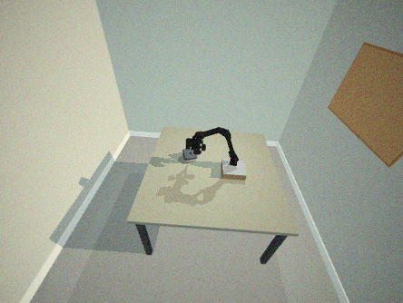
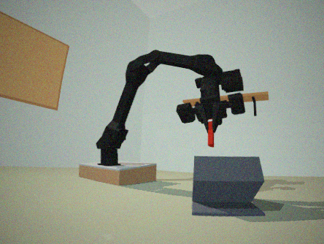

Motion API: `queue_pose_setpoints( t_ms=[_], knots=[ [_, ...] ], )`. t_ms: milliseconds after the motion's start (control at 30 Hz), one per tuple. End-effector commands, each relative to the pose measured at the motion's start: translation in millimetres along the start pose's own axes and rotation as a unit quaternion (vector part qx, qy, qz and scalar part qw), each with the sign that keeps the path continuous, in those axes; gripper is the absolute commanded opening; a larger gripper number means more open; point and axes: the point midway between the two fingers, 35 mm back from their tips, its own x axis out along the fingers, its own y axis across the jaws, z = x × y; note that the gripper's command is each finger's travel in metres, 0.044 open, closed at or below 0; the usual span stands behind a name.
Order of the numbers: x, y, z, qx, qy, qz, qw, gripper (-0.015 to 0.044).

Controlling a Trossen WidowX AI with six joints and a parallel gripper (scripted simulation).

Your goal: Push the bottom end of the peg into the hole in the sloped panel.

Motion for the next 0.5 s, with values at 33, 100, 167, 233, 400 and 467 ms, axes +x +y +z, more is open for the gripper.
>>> queue_pose_setpoints(
  t_ms=[33,100,167,233,400,467],
  knots=[
    [-3.7,-4.4,2.9,-0.034,0.01,-0.006,0.999,0.0],
    [-5.1,-5.8,4.3,-0.046,0.013,-0.009,0.999,0.0],
    [-6.5,-7.1,5.7,-0.059,0.016,-0.011,0.998,0.0],
    [-8.0,-8.4,7.1,-0.071,0.019,-0.013,0.997,0.0],
    [-5.7,-10.1,8.1,-0.082,0.022,-0.015,0.996,0.0],
    [-2.6,-11.2,8.4,-0.088,0.023,-0.016,0.996,0.0]
  ],
)
